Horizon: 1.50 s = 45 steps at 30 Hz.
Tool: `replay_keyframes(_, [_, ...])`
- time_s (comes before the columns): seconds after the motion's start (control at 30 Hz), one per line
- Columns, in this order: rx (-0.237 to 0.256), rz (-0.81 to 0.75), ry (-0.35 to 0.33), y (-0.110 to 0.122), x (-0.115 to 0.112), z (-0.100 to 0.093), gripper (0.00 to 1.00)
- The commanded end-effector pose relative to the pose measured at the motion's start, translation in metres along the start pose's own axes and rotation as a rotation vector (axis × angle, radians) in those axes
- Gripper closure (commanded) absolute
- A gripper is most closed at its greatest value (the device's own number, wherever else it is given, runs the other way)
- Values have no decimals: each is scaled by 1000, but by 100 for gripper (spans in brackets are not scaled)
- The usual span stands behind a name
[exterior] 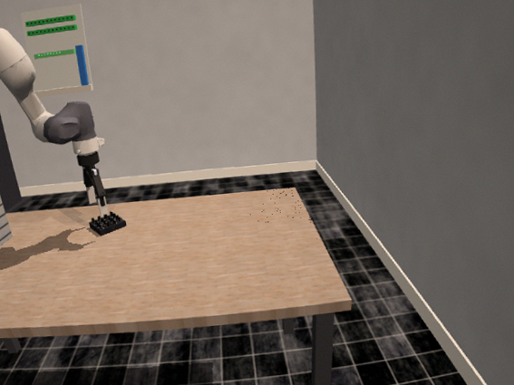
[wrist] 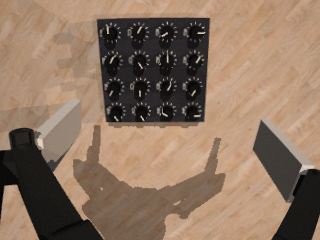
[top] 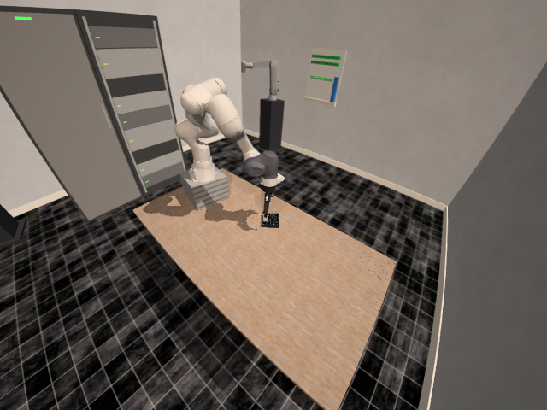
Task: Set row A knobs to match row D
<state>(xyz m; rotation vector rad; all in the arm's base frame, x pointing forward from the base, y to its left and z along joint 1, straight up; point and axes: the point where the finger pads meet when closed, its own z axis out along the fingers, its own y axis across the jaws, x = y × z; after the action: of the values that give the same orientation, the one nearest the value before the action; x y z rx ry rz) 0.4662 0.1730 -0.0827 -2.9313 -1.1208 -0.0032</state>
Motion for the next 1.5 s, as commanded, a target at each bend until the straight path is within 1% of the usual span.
replay_keyframes(0.0, [2,-10,1,-3,0,0,0])
replay_keyframes(0.93, [3,-10,2,-3,-1,0,0])
replay_keyframes(1.13, [3,-9,2,-2,-7,0,0])
replay_keyframes(1.4, [3,-9,2,0,-22,1,0])
replay_keyframes(1.47, [3,-9,2,0,-22,1,0])
